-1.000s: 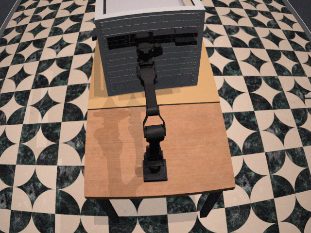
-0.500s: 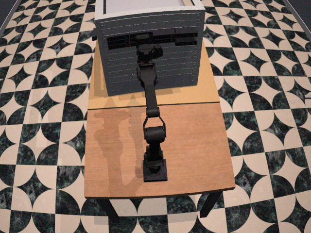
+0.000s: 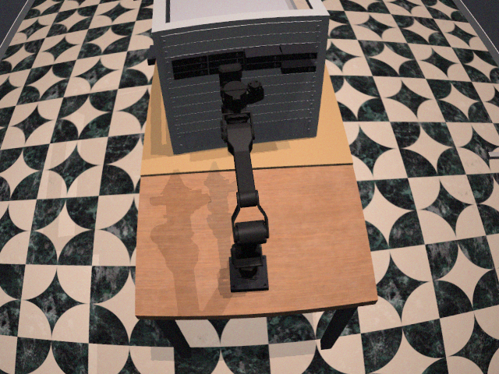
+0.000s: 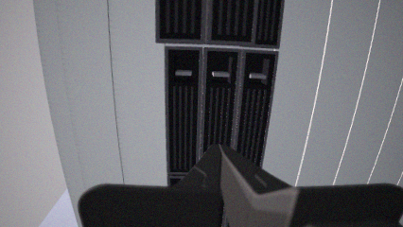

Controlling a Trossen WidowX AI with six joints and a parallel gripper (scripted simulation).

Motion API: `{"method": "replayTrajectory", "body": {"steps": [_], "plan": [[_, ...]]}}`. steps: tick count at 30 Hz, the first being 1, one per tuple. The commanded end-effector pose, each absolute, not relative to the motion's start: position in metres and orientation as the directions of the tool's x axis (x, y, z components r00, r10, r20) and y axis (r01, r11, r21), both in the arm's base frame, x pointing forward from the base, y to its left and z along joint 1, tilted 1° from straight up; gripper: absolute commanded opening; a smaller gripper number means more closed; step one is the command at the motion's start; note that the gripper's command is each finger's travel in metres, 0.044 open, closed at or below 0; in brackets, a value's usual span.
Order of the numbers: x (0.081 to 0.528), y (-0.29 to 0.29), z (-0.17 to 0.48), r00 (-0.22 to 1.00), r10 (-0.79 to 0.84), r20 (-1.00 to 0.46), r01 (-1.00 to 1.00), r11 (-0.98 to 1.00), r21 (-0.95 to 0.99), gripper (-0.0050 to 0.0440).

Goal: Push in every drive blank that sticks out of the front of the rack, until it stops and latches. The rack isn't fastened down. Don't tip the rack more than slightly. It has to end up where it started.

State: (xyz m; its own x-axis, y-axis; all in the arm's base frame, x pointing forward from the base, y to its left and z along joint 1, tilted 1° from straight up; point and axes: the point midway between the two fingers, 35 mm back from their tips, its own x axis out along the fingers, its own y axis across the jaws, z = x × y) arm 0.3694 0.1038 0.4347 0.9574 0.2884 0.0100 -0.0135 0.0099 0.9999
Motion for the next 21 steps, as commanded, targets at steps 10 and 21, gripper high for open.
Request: {"method": "replayTrajectory", "body": {"steps": [10, 21], "plan": [[0.353, 0.097, 0.403, 0.957, 0.289, 0.017, -0.019, 0.004, 1.0, -0.005], [0.366, 0.101, 0.402, 0.957, 0.289, 0.017, -0.019, 0.004, 1.0, -0.005]]}}
